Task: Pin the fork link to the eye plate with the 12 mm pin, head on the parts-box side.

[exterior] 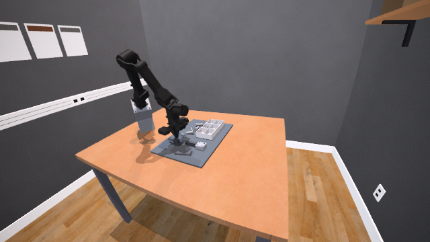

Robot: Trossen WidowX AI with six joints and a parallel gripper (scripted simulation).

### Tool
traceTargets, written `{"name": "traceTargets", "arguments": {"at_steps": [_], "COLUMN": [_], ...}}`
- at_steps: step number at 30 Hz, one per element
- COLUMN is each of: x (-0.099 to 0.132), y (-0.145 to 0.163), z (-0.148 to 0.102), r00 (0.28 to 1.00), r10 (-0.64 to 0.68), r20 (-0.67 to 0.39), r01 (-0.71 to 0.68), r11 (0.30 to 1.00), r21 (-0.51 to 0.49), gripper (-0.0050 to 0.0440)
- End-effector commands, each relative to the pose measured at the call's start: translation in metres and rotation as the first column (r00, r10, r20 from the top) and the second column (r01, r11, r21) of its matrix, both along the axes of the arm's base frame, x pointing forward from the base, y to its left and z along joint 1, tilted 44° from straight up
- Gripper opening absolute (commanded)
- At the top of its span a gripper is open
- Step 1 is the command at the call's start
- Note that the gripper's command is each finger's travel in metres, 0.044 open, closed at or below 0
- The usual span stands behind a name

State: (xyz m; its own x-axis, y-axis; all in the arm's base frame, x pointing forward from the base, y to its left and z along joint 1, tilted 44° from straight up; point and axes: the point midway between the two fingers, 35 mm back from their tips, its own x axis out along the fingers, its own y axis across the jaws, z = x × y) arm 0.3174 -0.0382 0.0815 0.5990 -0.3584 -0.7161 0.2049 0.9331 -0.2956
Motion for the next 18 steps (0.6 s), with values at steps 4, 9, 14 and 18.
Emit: {"name": "traceTargets", "arguments": {"at_steps": [4,9,14,18], "x": [-0.0019,-0.0022,-0.0025,-0.003], "y": [-0.0051,-0.0068,-0.0076,-0.0092], "z": [0.0062,0.0052,0.0072,0.0062], "r00": [1.0,1.0,1.0,1.0], "r10": [-0.002,-0.004,-0.002,-0.003], "r20": [0.015,0.009,0.016,0.01], "r01": [0.002,0.004,0.002,0.003], "r11": [1.0,1.0,1.0,1.0], "r21": [-0.001,-0.003,-0.001,-0.002], "gripper": [-0.005,-0.005,-0.005,-0.005]}}
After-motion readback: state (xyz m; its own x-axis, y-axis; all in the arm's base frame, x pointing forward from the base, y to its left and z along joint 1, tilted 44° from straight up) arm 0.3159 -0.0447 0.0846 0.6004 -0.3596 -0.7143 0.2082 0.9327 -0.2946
